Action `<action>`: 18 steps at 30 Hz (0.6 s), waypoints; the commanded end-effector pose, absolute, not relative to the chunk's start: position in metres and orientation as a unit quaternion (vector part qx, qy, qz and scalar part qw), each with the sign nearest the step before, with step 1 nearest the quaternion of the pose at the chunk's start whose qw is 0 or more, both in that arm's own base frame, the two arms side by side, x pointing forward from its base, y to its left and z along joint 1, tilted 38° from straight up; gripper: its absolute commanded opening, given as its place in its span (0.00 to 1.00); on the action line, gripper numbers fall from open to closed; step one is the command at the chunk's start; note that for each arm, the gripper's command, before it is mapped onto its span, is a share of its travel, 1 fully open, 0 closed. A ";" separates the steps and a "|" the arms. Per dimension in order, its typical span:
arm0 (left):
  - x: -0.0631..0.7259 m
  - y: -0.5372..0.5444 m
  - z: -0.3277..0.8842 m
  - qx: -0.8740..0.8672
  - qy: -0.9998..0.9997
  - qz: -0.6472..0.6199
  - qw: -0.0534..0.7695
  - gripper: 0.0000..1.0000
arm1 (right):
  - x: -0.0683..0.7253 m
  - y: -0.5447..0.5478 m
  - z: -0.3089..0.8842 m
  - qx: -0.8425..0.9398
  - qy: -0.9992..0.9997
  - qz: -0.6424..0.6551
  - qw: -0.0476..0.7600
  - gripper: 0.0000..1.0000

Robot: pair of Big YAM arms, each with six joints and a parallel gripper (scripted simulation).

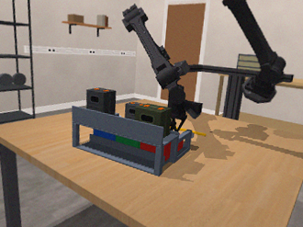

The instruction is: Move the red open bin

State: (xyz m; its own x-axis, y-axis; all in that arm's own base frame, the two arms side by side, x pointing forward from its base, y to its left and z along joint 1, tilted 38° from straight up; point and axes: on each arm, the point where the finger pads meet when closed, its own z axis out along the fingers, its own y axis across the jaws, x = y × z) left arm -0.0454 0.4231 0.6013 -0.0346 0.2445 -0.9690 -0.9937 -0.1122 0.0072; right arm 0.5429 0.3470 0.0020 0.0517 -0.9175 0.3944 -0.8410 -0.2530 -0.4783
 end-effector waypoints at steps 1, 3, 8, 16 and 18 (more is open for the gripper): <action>-0.048 0.409 0.639 -0.444 0.394 0.602 0.534 1.00 | 0.543 0.368 0.014 -0.725 0.605 -0.322 0.075 0.90; -0.048 0.409 0.639 -0.444 0.394 0.602 0.534 1.00 | 0.542 0.368 0.013 -0.725 0.604 -0.322 0.073 0.90; -0.048 0.409 0.639 -0.444 0.394 0.602 0.534 1.00 | 0.541 0.367 0.010 -0.726 0.603 -0.321 0.070 0.90; -0.048 0.409 0.639 -0.444 0.394 0.602 0.534 1.00 | 0.538 0.367 0.007 -0.728 0.602 -0.321 0.067 0.90; -0.048 0.409 0.639 -0.444 0.394 0.602 0.534 1.00 | 0.537 0.366 0.007 -0.728 0.602 -0.321 0.066 0.90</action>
State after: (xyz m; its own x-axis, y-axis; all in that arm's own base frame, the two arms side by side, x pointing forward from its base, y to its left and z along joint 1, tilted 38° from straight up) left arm -0.0454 0.4231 0.6013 -0.0346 0.2445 -0.9690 -0.9937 -0.1122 0.0072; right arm 0.5428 0.3471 0.0016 0.0518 -0.9174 0.3946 -0.8412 -0.2531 -0.4779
